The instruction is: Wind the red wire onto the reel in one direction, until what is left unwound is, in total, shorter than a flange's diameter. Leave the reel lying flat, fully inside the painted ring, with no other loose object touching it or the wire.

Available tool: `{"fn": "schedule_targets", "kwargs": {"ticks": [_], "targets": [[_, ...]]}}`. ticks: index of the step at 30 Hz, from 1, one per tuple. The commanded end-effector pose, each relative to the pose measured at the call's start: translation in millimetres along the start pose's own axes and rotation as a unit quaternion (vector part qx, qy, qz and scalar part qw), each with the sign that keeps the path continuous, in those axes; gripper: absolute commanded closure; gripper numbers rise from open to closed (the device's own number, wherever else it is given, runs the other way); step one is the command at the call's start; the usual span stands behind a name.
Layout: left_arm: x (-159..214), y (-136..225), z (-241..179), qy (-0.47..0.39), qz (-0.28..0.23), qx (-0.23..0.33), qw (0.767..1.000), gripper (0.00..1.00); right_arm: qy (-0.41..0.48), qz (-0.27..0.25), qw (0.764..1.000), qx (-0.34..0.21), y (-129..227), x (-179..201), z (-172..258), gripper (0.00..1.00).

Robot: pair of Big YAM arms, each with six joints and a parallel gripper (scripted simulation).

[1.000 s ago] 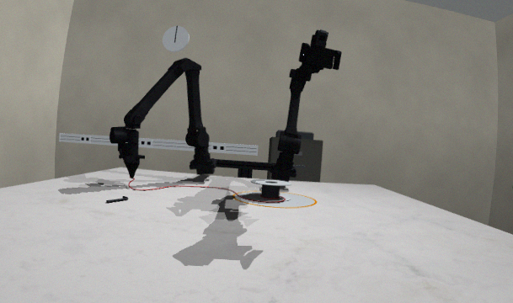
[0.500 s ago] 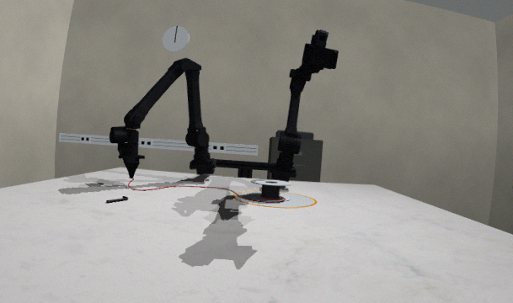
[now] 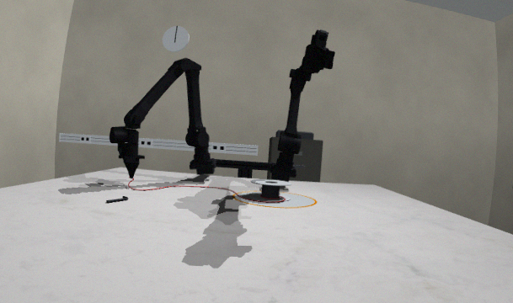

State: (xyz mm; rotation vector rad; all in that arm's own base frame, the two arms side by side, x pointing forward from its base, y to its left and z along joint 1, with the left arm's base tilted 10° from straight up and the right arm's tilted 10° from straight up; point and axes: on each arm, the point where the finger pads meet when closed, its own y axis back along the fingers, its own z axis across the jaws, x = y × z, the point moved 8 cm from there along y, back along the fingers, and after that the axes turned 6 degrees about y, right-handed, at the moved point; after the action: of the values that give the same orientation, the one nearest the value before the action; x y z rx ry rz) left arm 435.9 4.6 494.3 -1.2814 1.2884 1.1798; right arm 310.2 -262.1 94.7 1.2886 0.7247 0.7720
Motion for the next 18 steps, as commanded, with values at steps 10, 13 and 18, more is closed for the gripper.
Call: {"fn": "schedule_targets", "kwargs": {"ticks": [10, 13, 18], "targets": [[17, 8, -8, 0.002, 0.015, 0.001, 1.0, 1.0, -0.002, -0.001, 1.0, -0.015, 6, 1, 7, 1.0], [27, 18, -10, 0.0, 0.034, -0.002, 0.999, 1.0, -0.002, -0.001, 1.0, -0.015, 6, 1, 7, 1.0], [40, 31, -13, -0.001, 0.059, -0.007, 0.998, 1.0, -0.002, -0.001, 1.0, -0.015, 6, 1, 7, 1.0]]}}
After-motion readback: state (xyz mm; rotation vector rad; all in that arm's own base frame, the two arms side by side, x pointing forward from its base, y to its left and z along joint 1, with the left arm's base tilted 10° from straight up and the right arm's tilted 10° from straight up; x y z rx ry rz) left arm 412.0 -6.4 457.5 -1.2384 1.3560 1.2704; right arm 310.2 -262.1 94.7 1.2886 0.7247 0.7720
